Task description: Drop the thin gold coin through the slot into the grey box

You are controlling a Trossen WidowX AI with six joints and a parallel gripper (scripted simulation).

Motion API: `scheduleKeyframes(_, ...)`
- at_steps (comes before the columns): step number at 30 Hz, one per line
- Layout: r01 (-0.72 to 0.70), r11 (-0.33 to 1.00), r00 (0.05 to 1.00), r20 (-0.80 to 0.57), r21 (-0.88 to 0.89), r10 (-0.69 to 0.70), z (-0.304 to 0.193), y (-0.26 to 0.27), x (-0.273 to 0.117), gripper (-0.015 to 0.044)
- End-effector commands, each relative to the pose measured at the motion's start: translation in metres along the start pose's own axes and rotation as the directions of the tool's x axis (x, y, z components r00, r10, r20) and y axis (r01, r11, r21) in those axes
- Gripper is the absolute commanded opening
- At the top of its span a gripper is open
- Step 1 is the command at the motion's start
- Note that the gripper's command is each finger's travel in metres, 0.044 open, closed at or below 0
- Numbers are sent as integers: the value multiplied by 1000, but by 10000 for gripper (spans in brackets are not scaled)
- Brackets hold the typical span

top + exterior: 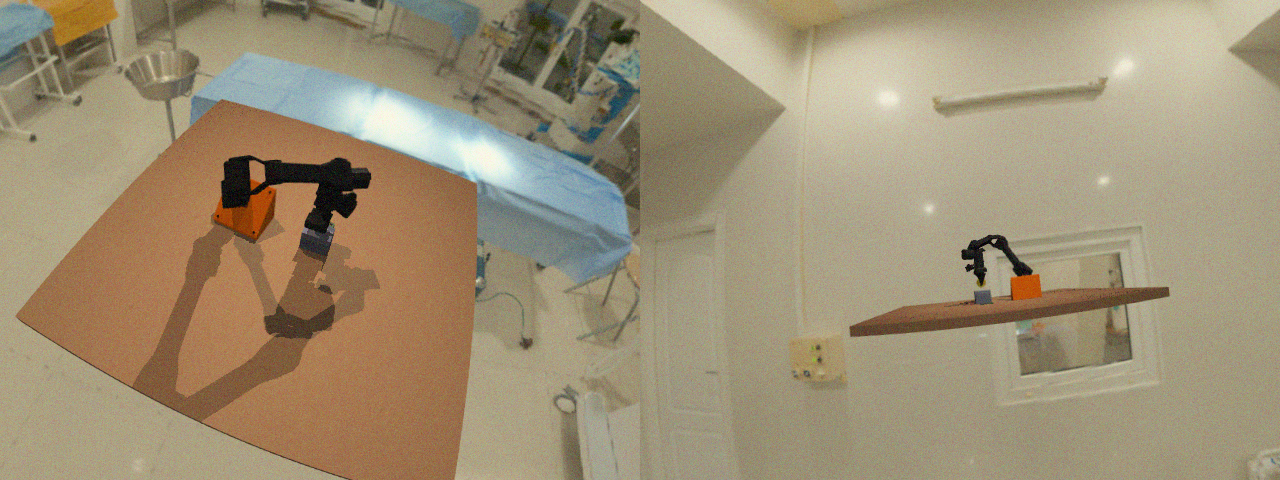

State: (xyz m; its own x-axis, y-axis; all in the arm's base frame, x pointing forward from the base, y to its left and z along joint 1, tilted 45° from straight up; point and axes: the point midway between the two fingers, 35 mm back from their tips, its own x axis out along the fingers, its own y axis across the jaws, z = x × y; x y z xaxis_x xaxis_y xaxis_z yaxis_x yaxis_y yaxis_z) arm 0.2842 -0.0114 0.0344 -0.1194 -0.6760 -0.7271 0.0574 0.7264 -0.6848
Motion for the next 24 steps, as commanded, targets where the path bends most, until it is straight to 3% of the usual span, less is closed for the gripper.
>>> scheduleKeyframes(1,0,1000,1000,1,2,0,1,0,0,0)
scheduleKeyframes(24,0,1000,1000,1,-7,0,-2,0,8,0)
